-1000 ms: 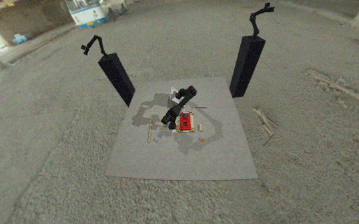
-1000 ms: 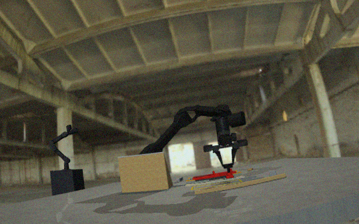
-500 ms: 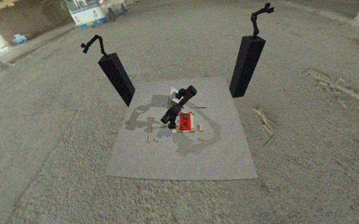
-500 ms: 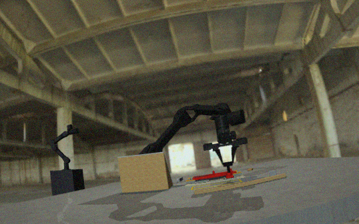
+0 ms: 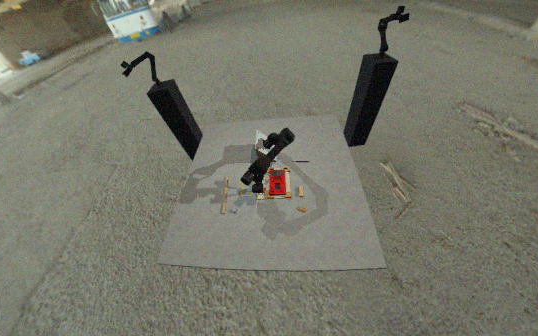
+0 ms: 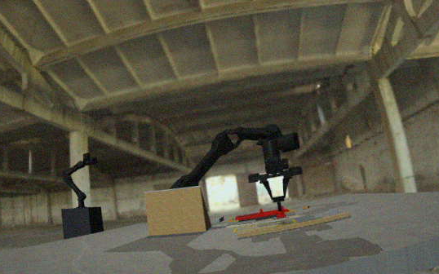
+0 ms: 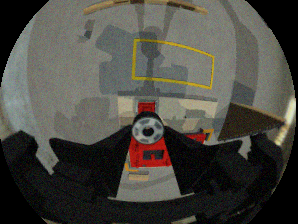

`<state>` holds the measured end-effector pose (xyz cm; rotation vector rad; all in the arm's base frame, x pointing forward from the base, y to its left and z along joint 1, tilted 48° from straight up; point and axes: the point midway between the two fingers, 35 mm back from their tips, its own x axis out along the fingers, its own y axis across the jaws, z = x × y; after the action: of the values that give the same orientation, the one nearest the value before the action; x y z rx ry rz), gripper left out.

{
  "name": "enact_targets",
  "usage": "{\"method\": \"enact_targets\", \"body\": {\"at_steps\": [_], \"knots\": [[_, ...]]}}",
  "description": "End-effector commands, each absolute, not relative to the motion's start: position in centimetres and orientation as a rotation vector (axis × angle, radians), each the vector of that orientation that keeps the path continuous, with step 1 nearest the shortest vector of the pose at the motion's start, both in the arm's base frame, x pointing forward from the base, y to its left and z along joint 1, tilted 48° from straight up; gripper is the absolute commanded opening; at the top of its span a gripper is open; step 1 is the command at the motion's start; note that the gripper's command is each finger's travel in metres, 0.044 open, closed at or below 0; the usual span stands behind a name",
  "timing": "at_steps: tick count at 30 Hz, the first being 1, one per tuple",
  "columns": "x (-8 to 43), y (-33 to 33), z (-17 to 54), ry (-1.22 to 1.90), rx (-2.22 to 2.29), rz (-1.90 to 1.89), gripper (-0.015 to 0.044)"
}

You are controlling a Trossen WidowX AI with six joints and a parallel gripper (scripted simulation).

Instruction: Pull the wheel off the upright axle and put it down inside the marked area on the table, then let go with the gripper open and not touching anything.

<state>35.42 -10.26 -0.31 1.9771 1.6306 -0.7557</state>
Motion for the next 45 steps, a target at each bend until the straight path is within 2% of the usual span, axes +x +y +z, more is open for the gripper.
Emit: {"method": "enact_targets", "body": {"at_steps": [1,15,36,45], "knots": [[35.3,-10.5,-0.1,1.628,1.972,-0.758,0.0],[34.8,-12.9,2.3,1.627,1.971,-0.759,0.0],[27.6,-18.9,-5.4,1.623,1.966,-0.768,0.0],[27.5,-18.5,-6.2,1.623,1.967,-0.767,0.0]]}}
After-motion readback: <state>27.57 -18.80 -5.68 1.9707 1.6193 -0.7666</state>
